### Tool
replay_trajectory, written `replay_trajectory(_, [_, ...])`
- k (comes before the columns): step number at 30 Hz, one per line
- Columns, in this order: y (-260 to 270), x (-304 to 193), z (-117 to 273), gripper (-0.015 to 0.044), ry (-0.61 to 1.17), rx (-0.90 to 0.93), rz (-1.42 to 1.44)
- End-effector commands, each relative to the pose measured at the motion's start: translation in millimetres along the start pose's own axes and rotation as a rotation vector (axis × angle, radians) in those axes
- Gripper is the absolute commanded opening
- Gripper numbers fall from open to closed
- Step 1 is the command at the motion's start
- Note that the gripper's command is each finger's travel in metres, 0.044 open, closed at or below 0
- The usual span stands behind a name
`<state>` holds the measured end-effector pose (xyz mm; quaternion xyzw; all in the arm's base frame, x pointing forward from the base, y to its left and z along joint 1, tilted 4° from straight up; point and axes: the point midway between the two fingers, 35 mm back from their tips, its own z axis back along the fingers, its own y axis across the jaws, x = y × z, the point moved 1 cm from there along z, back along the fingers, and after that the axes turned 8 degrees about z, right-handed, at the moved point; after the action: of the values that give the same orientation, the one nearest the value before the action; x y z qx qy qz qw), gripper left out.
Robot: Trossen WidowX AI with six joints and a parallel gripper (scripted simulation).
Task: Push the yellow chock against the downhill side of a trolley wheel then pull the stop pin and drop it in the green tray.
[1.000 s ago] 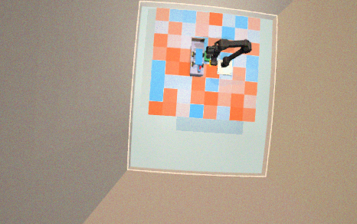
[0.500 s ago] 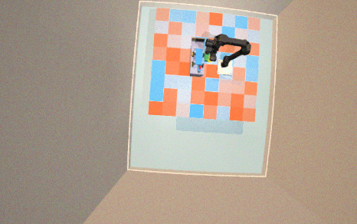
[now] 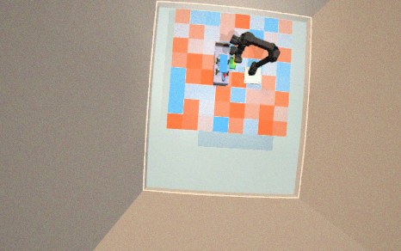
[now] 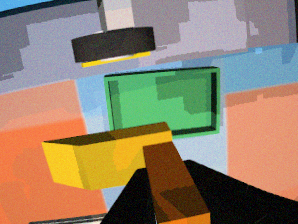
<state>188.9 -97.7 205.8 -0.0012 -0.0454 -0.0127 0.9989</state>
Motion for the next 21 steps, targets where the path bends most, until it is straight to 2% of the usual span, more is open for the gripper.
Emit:
replay_trajectory(1, [-16.0, 2.0, -1.1, 0.0000, -0.002, 0.001, 0.003])
replay_trajectory(21, [-94.7, 9.9, -6.4, 0.0000, -0.002, -0.006, 0.004])
